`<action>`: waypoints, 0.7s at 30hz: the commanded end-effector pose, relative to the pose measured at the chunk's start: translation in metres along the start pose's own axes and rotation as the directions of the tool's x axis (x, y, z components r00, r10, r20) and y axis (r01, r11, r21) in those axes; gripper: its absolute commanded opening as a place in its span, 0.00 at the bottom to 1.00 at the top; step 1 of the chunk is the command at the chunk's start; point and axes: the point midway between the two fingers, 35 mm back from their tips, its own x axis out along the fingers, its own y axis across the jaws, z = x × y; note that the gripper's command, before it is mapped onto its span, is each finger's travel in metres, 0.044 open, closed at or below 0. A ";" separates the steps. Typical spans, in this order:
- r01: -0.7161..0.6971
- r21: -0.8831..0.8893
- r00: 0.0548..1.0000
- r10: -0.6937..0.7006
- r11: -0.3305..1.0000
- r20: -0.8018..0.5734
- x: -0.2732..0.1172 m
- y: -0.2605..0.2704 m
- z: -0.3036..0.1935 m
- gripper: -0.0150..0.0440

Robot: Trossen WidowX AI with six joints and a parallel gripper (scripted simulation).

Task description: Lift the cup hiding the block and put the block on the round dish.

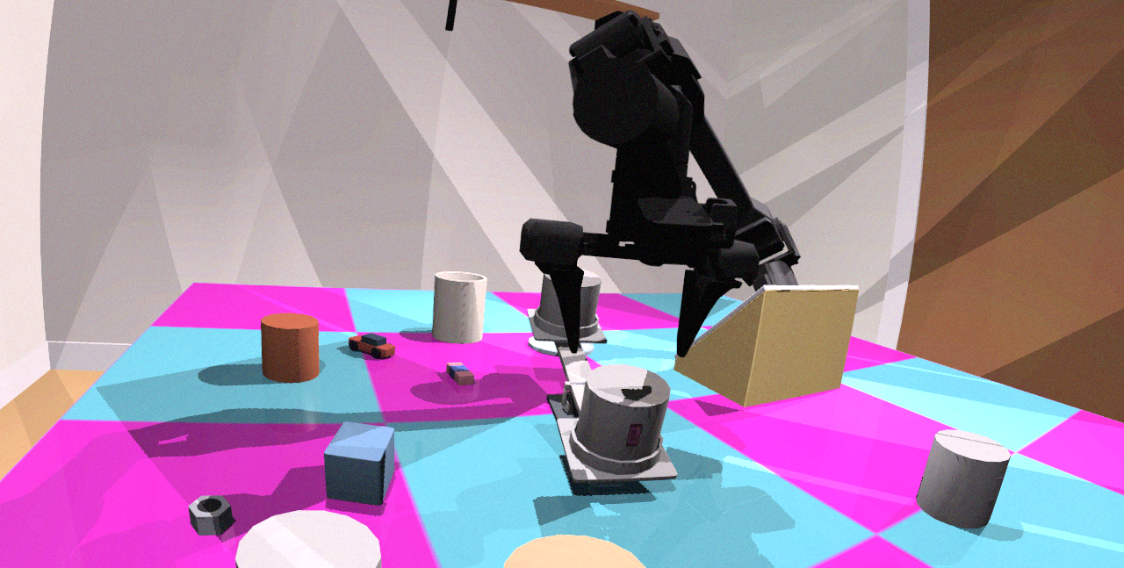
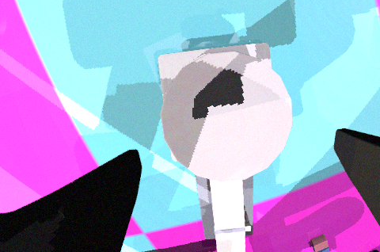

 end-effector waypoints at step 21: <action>-0.007 -0.009 1.000 0.007 1.000 -0.005 0.039 0.001 0.000 1.00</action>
